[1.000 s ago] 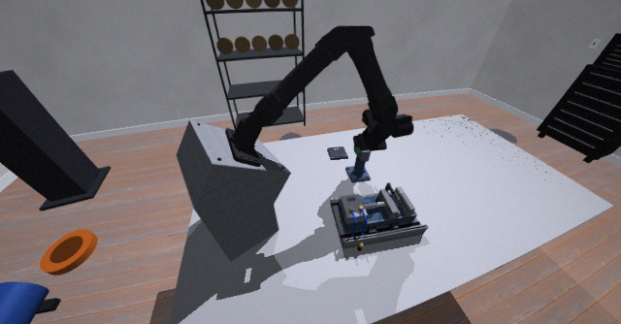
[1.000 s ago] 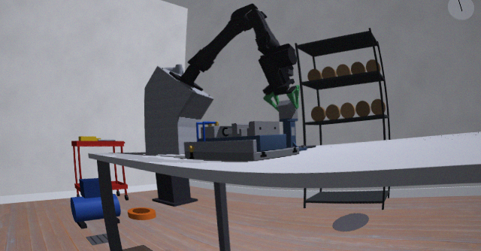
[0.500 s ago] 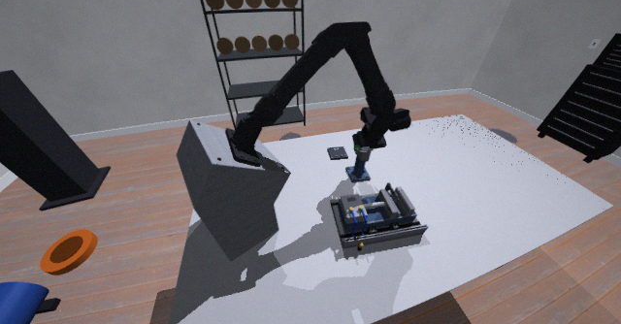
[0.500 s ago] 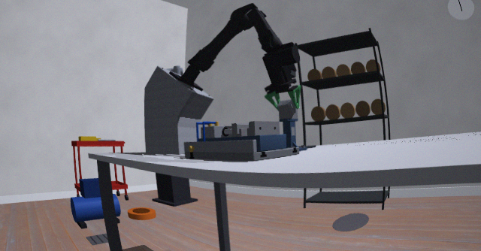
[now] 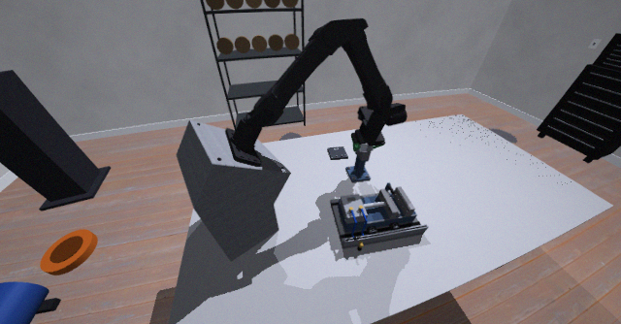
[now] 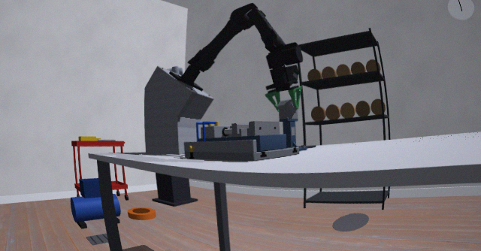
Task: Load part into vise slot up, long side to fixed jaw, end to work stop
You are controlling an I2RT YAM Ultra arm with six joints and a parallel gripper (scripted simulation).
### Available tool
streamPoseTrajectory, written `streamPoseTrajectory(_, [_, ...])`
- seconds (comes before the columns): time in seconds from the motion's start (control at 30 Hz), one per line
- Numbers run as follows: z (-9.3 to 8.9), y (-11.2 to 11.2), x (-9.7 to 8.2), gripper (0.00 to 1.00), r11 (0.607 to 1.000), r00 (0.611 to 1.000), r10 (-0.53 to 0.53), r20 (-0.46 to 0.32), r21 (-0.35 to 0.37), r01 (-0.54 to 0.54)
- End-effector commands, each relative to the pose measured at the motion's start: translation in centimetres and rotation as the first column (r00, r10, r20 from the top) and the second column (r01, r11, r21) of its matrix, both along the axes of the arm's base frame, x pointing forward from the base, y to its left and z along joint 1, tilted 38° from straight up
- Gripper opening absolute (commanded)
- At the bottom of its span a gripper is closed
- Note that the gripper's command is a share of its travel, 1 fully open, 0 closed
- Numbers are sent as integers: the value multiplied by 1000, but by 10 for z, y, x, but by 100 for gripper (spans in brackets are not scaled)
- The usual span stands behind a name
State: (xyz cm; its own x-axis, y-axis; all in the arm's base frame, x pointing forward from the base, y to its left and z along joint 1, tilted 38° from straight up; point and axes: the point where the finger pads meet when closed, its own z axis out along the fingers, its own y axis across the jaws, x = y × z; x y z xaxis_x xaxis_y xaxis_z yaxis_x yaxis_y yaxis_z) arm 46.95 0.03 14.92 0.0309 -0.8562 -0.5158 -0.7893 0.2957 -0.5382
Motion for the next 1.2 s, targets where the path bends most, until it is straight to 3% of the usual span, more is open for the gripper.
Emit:
streamPoseTrajectory(0.0, [22, -2, 1, 81, 998, 999, -37, 24, -42, 38])
streamPoseTrajectory(0.87, [23, -1, 1, 81, 954, 982, -186, -30, -243, 174])
streamPoseTrajectory(1.03, [7, -1, 3, 81, 936, 972, -222, -75, -295, 191])
streamPoseTrajectory(1.17, [7, -1, 3, 81, 918, 965, -251, -80, -334, 212])
